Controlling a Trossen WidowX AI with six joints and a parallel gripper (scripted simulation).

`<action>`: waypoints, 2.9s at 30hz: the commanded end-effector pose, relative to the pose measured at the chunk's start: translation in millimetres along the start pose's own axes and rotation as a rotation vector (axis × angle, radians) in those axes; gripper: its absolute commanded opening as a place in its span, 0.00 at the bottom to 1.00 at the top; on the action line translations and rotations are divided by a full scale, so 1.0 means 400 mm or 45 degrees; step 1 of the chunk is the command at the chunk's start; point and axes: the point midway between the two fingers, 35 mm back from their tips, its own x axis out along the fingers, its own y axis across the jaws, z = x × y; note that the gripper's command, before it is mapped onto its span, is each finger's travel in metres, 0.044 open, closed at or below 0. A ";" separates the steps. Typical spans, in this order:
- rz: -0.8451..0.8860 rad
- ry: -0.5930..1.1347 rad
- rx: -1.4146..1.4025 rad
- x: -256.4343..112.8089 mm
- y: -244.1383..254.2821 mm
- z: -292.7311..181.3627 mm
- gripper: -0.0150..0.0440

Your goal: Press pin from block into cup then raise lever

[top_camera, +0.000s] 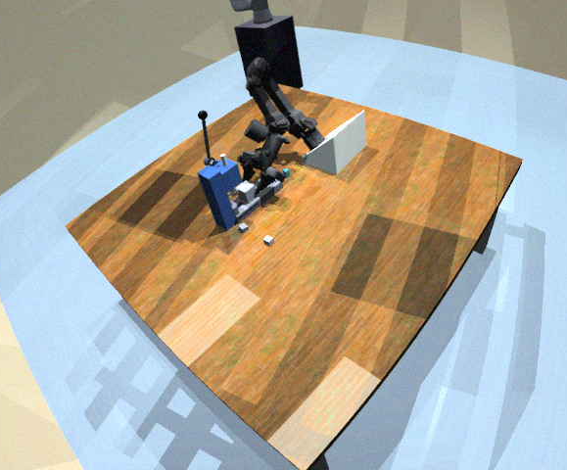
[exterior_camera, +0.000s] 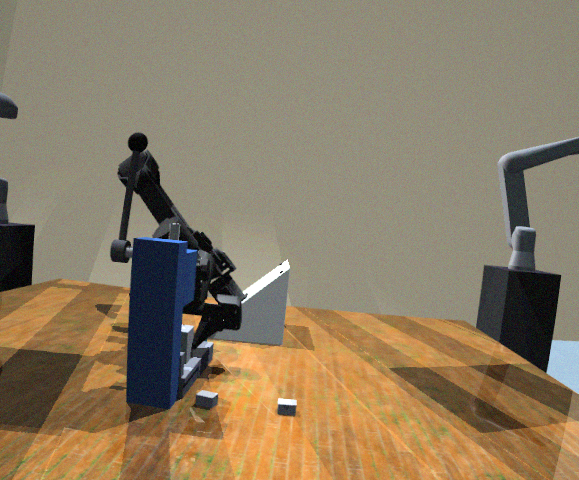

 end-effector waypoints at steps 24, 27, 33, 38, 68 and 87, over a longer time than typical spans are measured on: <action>-0.003 -0.014 -0.002 0.010 -0.008 0.009 0.76; 0.004 -0.010 -0.017 -0.009 -0.011 -0.001 0.76; 0.029 0.002 -0.064 -0.062 -0.010 -0.041 0.76; 0.029 0.002 -0.064 -0.062 -0.010 -0.041 0.76; 0.029 0.002 -0.055 -0.062 -0.011 -0.041 0.36; 0.022 -0.001 -0.044 -0.057 -0.010 -0.038 0.31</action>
